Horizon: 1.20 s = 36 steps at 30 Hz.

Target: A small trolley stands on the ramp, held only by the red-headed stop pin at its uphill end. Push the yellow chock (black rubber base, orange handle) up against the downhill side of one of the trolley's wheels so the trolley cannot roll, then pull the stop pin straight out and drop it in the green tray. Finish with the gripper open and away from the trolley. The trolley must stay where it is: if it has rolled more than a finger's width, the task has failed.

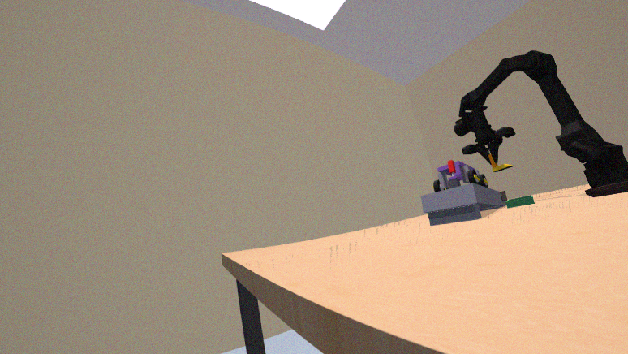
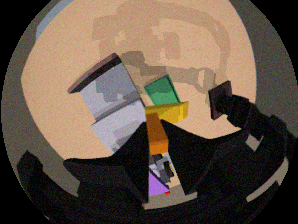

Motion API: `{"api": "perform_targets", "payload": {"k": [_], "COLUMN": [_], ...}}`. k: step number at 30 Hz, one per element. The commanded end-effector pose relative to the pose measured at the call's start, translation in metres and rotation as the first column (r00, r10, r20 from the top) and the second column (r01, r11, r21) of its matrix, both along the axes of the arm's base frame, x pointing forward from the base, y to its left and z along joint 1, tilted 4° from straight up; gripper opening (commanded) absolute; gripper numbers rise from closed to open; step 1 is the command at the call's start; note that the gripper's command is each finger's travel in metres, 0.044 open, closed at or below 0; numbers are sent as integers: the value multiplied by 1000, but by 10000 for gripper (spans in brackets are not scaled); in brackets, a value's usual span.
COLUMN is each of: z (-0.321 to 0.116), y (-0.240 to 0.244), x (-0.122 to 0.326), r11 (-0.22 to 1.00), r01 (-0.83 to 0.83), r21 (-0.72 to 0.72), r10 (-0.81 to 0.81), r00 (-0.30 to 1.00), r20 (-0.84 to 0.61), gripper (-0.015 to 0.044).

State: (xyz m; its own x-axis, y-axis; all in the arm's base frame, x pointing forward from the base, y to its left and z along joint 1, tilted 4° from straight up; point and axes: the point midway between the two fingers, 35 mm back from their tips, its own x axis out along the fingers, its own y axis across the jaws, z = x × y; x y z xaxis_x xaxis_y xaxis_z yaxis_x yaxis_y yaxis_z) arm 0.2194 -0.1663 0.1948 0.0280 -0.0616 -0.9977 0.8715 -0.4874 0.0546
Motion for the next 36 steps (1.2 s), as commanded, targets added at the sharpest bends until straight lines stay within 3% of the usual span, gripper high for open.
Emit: {"api": "perform_targets", "payload": {"k": [1, 11, 22, 30, 36], "z": [2, 2, 2, 2, 2], "y": [-1, -2, -3, -4, -4], "x": [0, 0, 0, 0, 0], "r11": [987, 866, 605, 358, 335], "r01": [158, 496, 790, 926, 934], "r21": [17, 59, 101, 122, 124], "r10": [-159, -498, -794, -932, -940], "r00": [987, 867, 608, 363, 341], "r20": [14, 19, 3, -22, -25], "gripper": [0, 0, 0, 0, 0]}}
